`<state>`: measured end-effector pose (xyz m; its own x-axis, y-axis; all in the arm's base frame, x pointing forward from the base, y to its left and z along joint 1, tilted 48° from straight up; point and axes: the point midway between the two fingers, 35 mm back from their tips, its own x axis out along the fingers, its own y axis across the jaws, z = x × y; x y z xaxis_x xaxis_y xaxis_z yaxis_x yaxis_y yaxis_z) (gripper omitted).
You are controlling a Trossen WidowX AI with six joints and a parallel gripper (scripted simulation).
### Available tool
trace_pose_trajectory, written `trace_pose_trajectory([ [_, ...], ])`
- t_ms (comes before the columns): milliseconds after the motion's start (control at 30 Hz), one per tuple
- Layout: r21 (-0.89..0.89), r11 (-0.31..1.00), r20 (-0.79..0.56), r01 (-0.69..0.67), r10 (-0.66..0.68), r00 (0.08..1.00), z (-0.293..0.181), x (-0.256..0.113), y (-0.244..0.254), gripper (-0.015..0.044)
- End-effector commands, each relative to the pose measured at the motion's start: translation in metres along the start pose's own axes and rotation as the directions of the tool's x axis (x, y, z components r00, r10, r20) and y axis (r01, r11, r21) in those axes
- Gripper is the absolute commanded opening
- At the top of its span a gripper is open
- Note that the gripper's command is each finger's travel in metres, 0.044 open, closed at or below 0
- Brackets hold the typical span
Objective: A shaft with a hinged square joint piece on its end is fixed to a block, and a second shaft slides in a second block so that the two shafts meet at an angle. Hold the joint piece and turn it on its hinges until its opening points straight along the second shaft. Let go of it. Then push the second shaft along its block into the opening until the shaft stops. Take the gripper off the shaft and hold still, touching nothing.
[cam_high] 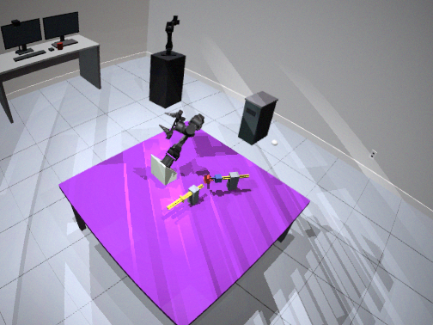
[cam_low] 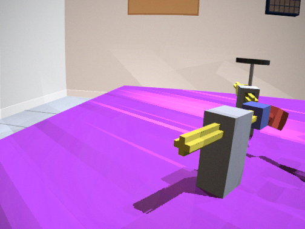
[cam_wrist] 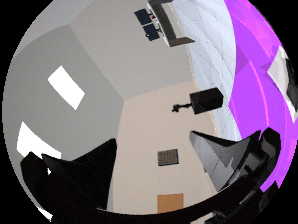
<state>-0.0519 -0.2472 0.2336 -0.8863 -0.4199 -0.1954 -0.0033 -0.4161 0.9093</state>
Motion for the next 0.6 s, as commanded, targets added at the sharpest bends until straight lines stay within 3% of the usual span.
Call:
trace_pose_trajectory([
  [0,0.0,1.0,0.0,0.0,0.0,1.0,0.0,0.0,0.0,0.0426],
  [133,-0.044,0.999,-0.017,0.019,-0.02,1.0,-0.003,-0.001,-0.003,0.044],
  [567,-0.428,0.896,-0.147,0.115,-0.195,0.97,-0.024,-0.017,-0.034,0.044],
])
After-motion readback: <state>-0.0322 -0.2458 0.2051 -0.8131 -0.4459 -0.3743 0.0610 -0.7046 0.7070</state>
